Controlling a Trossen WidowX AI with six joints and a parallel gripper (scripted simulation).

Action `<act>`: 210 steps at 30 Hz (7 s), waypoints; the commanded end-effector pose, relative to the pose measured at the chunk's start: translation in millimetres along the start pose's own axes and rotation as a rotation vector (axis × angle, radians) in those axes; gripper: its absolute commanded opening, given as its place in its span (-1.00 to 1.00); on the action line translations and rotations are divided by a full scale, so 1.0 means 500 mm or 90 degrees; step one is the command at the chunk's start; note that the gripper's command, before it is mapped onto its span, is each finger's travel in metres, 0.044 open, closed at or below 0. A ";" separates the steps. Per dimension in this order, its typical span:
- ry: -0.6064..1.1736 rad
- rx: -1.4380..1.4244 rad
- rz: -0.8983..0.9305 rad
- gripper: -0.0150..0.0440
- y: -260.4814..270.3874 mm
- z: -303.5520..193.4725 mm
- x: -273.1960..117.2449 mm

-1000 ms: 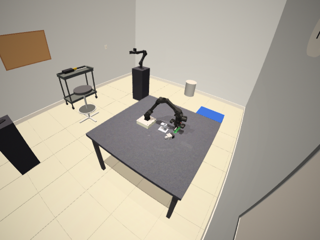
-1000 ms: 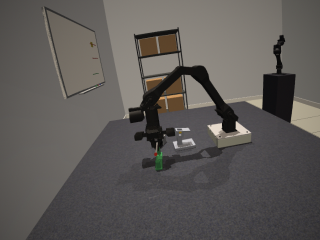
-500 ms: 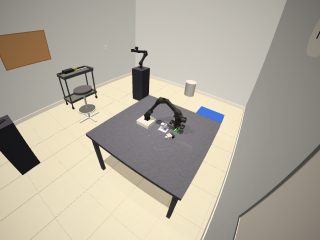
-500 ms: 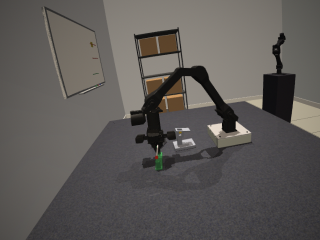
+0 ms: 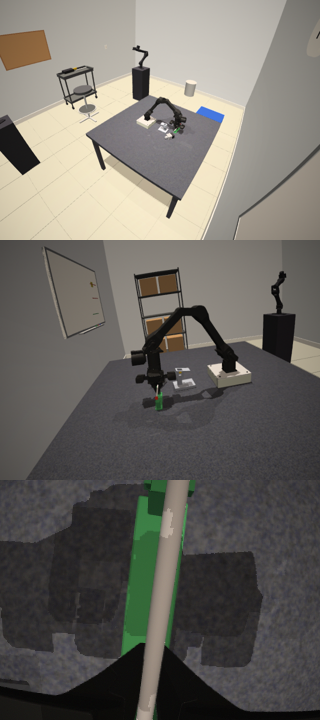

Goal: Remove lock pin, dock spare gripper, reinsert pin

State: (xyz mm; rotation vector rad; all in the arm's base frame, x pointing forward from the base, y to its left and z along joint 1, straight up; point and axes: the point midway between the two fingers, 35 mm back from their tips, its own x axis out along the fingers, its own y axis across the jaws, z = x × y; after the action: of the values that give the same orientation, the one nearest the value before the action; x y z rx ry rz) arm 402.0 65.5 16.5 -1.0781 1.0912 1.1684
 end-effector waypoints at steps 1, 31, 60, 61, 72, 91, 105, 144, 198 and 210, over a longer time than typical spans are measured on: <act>0.001 -0.001 0.006 -0.49 0.003 -0.003 0.016; 0.001 -0.001 0.006 -0.49 0.003 -0.003 0.016; 0.001 -0.001 0.006 -0.49 0.003 -0.003 0.016; 0.001 -0.001 0.006 -0.49 0.003 -0.003 0.016; 0.001 -0.001 0.006 -0.49 0.003 -0.003 0.016; 0.001 -0.001 0.006 -0.49 0.003 -0.003 0.016; 0.001 -0.001 0.006 -0.49 0.003 -0.003 0.016; 0.001 0.001 0.005 1.00 -0.003 0.015 -0.101; 0.102 0.300 -0.006 1.00 -0.009 -0.277 -0.187; 0.102 0.301 -0.005 1.00 -0.009 -0.283 -0.107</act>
State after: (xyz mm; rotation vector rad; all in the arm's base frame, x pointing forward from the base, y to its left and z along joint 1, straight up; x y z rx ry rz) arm 392.3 -81.8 55.6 -0.8143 1.3937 0.7713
